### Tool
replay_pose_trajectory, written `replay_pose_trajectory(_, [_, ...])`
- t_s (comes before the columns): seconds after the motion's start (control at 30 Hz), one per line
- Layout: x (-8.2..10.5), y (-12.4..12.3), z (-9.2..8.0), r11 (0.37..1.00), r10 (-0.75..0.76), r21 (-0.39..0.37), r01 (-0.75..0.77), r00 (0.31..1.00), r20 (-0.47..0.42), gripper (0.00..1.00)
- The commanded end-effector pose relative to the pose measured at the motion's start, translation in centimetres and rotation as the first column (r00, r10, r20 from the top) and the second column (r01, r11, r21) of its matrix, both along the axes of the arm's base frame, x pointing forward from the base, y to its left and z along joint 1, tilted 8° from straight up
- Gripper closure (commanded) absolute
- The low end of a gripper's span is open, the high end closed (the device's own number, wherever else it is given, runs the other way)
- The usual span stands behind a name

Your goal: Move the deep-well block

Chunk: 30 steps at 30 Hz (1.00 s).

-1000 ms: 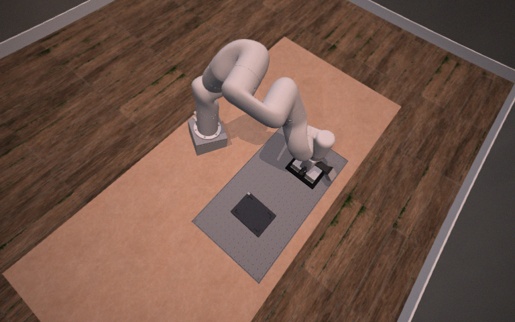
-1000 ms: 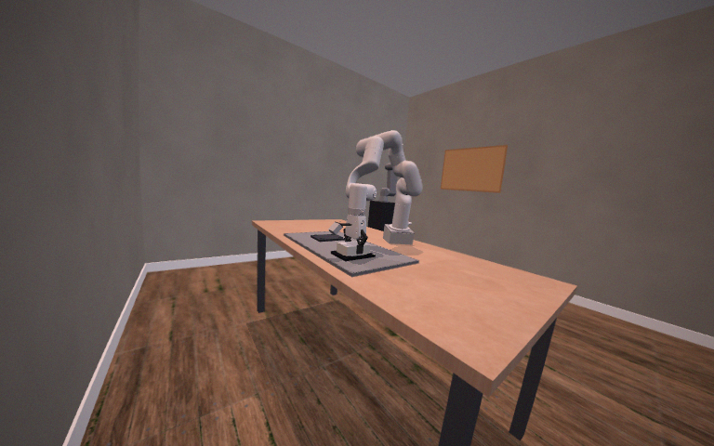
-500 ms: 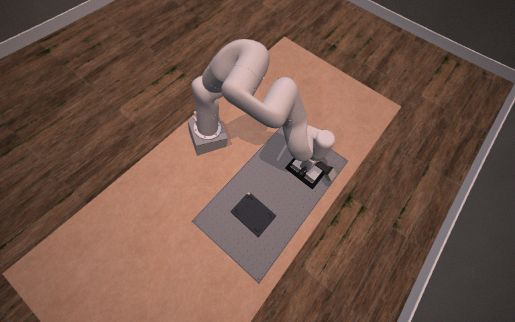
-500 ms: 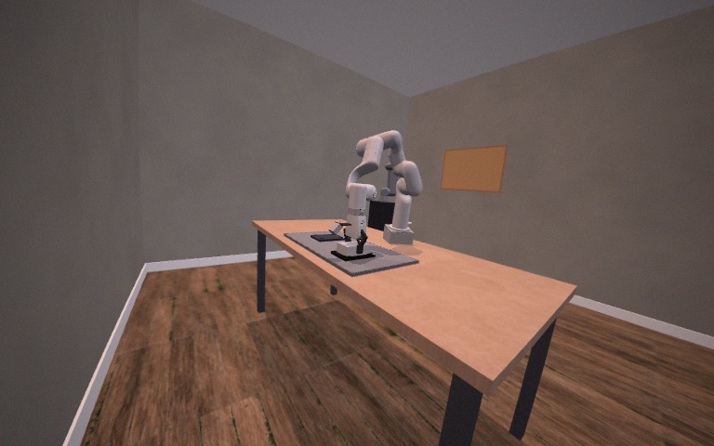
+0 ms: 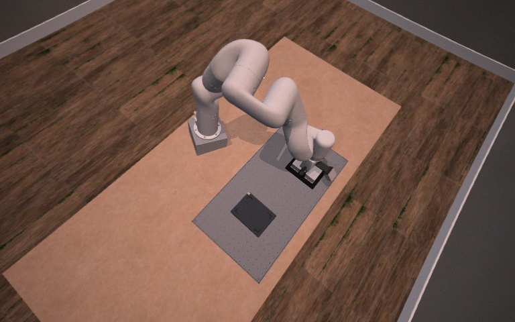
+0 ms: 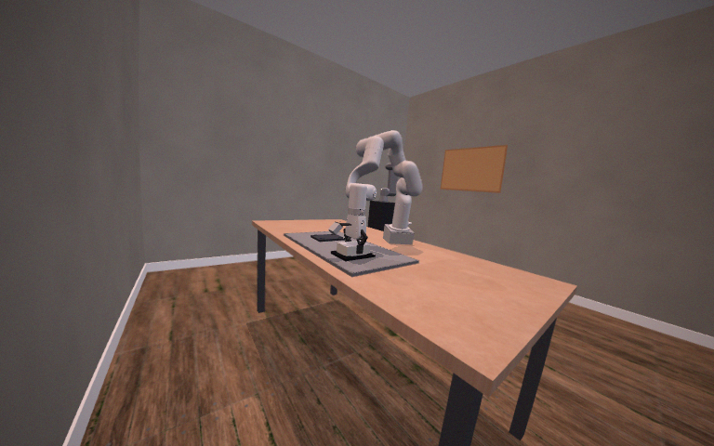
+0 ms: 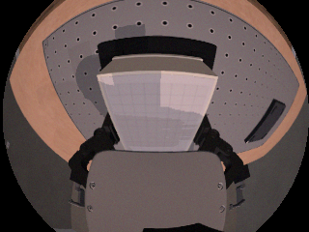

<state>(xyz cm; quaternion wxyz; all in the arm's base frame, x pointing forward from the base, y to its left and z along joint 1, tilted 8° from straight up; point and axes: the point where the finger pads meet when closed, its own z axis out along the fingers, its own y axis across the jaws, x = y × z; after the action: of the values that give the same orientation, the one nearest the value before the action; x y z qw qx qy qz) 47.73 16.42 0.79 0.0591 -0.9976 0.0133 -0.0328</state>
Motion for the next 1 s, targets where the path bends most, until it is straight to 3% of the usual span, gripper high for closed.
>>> replay_pose_trajectory(0.0, [0.15, 0.02, 0.15, 1.0, 0.0, 0.001, 0.0, 1.0, 0.004, 1.0])
replay_pose_trajectory(0.97, [0.1, -0.09, 1.08, 1.0, 0.0, 0.001, 0.0, 1.0, 0.004, 1.0])
